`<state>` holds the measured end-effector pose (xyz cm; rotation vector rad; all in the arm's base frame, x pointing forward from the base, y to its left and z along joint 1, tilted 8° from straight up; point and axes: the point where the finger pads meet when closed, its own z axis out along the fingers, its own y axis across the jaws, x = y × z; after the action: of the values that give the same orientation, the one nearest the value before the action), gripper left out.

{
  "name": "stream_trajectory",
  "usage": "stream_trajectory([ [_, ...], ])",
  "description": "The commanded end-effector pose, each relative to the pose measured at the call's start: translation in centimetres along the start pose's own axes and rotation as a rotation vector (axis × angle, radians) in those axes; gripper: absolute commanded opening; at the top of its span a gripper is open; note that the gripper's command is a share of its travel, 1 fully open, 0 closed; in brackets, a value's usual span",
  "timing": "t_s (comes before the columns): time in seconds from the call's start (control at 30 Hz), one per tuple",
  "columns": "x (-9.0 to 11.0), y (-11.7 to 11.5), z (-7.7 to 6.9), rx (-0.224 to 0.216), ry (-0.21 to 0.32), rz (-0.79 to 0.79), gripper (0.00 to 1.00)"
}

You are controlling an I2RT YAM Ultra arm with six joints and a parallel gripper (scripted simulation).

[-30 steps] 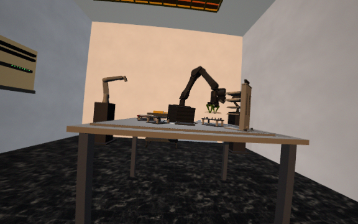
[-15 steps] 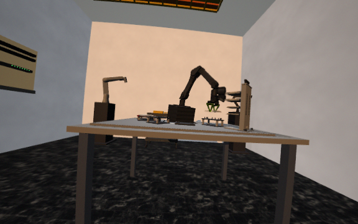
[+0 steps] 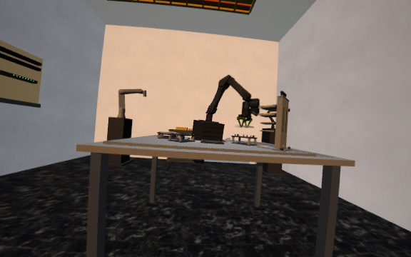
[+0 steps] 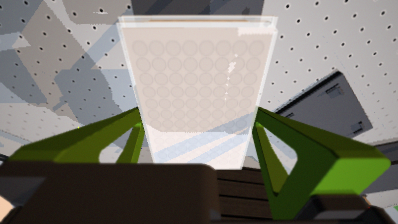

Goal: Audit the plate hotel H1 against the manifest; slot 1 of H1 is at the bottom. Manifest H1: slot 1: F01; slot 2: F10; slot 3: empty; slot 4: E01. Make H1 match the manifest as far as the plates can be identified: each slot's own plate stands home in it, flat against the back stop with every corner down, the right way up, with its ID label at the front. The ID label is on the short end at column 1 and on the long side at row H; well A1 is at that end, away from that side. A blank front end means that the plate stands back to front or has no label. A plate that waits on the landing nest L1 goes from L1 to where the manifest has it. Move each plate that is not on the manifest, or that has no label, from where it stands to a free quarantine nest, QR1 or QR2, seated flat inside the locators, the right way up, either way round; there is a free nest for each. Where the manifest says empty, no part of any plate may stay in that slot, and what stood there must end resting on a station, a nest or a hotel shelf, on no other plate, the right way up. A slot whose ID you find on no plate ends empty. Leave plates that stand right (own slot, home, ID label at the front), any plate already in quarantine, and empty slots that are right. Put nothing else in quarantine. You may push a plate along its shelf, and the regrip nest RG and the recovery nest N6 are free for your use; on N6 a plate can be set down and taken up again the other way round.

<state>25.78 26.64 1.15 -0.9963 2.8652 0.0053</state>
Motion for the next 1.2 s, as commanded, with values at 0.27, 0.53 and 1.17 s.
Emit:
stream_trajectory([
  [0.27, -0.8, 0.1, -4.3, -0.005, -0.037, 0.003, 0.86],
  [0.53, -0.7, 0.1, -5.9, -0.005, -0.037, 0.003, 0.86],
  [1.17, -0.6, 0.0, -10.4, -0.005, -0.037, 0.003, 0.86],
])
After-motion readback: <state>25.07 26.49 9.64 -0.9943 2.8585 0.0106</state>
